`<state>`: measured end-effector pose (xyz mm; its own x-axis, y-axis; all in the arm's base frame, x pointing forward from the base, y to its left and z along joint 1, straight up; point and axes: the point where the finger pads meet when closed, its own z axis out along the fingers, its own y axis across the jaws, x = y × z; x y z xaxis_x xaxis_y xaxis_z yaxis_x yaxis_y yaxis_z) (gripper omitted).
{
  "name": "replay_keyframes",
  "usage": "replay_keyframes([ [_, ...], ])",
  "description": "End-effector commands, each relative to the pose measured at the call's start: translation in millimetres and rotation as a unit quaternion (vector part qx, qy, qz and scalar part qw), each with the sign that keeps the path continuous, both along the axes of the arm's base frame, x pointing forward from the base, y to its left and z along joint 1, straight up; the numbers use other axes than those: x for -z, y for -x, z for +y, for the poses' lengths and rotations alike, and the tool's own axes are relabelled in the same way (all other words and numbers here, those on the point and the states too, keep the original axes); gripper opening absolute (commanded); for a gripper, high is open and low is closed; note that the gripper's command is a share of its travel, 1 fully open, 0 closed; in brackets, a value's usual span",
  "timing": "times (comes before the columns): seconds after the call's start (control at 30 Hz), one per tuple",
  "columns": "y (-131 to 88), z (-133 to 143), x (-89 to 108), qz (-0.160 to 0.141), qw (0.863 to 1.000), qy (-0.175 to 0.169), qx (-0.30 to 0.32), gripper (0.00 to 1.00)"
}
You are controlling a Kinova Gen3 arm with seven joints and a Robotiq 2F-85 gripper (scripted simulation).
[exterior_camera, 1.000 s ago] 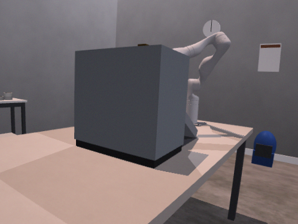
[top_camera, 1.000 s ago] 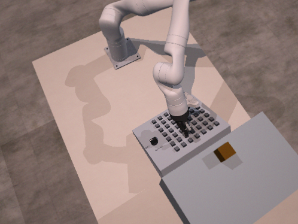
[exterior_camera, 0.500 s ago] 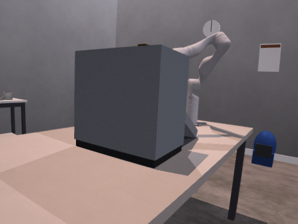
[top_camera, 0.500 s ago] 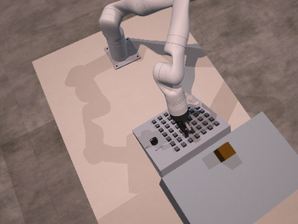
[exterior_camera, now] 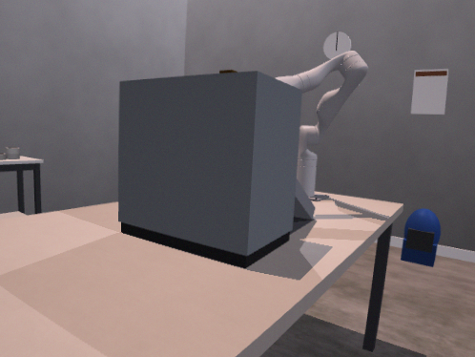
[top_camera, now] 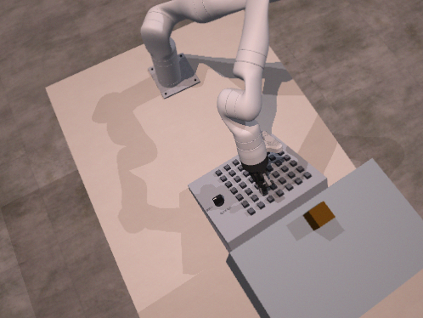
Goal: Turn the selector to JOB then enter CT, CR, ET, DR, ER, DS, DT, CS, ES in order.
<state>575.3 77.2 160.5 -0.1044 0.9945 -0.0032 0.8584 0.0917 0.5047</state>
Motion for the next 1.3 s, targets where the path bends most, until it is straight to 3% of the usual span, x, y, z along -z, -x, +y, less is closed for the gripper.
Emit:
replay_keyframes([
  [0.0,-2,-1,0.7,-0.002,1.000,0.002,-0.001,0.10],
  [0.8,-1,-1,-0.1,-0.001,1.000,0.002,-0.001,0.10],
  [1.27,8,-3,-13.3,0.000,1.000,0.002,0.000,0.10],
])
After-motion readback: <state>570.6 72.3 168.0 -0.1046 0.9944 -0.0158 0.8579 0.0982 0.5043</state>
